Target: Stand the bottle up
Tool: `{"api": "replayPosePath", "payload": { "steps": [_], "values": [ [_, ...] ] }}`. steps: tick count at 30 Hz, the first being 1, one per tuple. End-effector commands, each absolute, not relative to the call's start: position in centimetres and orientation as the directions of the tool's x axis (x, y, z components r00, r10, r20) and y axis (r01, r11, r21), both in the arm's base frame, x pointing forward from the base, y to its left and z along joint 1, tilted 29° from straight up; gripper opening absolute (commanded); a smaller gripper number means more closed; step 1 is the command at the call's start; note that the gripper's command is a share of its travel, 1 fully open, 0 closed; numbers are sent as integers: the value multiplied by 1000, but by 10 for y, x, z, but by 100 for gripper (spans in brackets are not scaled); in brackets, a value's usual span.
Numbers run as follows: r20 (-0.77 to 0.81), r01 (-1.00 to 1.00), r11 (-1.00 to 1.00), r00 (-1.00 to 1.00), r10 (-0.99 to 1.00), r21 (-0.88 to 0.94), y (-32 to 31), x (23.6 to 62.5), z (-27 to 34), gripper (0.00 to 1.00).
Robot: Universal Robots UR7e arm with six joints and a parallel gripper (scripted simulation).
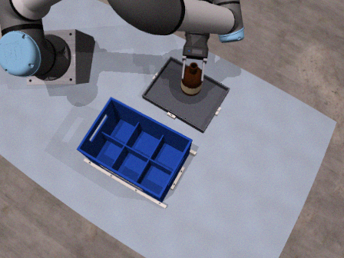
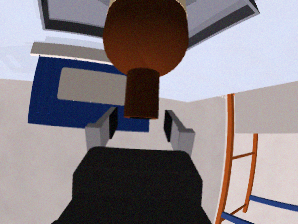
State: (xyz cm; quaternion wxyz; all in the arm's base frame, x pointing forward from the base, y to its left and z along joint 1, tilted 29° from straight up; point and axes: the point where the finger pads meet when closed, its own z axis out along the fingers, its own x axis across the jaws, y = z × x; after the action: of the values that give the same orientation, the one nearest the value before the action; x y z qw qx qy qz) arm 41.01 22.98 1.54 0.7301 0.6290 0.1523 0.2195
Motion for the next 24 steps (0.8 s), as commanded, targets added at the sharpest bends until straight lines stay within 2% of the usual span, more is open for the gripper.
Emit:
{"api": "replayPosePath", "payload": {
  "steps": [1,24],
  "values": [
    [55,-130,112,857,512,985,234,407,25,100],
    [55,-130,112,857,512,985,252,394,64,100]
  ]
}}
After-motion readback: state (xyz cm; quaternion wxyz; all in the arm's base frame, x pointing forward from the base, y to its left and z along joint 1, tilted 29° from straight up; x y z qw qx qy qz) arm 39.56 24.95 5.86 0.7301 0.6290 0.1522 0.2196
